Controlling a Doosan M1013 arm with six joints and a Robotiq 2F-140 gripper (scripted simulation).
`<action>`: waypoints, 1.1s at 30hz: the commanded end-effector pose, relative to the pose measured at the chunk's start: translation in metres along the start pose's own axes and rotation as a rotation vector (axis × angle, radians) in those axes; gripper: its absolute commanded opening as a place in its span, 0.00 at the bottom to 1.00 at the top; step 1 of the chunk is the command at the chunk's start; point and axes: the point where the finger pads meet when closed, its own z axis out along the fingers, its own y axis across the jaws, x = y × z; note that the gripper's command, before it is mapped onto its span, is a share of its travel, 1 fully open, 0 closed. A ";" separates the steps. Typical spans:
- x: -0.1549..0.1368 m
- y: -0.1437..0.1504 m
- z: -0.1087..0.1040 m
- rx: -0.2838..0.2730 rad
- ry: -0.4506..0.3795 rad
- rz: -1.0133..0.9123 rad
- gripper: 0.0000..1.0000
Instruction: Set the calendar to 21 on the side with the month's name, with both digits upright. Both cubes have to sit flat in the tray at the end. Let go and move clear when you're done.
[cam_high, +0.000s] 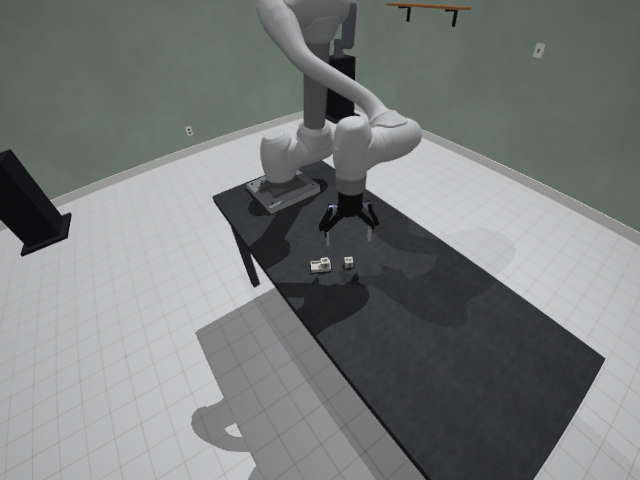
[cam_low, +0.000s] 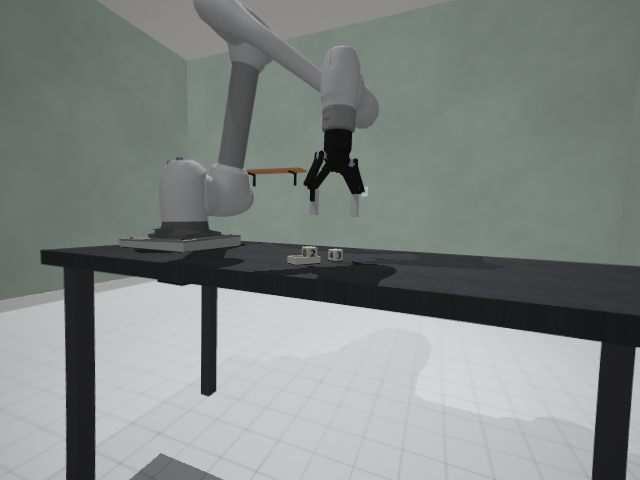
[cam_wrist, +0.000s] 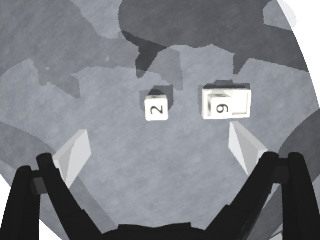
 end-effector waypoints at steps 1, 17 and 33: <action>0.001 -0.005 -0.005 0.007 0.004 -0.001 1.00; 0.001 -0.005 -0.005 0.007 0.004 -0.001 1.00; 0.001 -0.005 -0.004 0.007 0.004 0.036 1.00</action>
